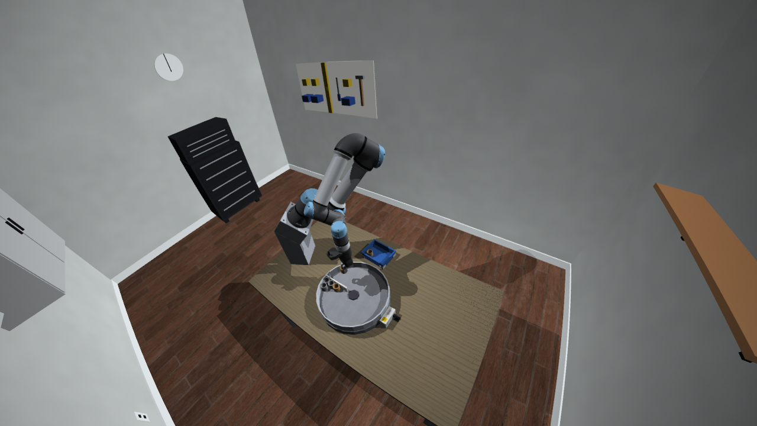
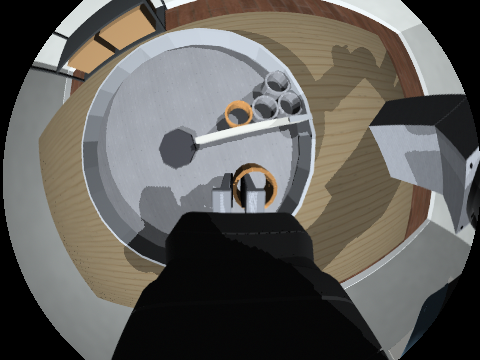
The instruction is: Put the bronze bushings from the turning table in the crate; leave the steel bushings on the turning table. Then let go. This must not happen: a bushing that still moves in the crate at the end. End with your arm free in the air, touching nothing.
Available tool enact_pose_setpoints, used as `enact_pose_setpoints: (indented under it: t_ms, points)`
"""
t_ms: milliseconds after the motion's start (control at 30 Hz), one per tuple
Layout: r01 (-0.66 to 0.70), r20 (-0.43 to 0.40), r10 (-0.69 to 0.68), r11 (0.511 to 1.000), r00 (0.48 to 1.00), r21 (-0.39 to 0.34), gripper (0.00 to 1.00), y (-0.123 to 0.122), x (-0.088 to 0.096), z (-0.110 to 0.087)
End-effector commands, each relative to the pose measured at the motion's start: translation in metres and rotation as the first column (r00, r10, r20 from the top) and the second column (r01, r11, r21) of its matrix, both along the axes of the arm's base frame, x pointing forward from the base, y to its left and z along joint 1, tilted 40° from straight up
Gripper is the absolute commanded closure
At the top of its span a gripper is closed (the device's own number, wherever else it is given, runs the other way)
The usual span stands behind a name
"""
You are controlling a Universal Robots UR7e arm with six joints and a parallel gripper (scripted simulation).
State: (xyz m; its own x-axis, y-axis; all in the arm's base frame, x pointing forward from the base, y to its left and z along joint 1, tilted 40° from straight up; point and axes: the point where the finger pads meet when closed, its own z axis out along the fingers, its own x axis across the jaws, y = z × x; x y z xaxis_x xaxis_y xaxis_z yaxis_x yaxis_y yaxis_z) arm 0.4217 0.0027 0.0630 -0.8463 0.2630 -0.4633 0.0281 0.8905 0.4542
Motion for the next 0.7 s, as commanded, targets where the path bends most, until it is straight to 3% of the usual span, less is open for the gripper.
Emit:
enact_pose_setpoints:
  t_ms: [0, 200, 367, 667]
  points:
    - [0.003, -0.003, -0.003, 1.000, 1.000, -0.004, 1.00, 0.002, 0.000, 0.003]
    - [0.003, -0.003, -0.003, 1.000, 1.000, -0.004, 1.00, 0.002, 0.000, 0.003]
    - [0.003, -0.002, -0.003, 1.000, 1.000, -0.004, 1.00, 0.050, 0.003, 0.028]
    - [0.003, -0.002, -0.003, 1.000, 1.000, -0.004, 1.00, 0.050, 0.003, 0.028]
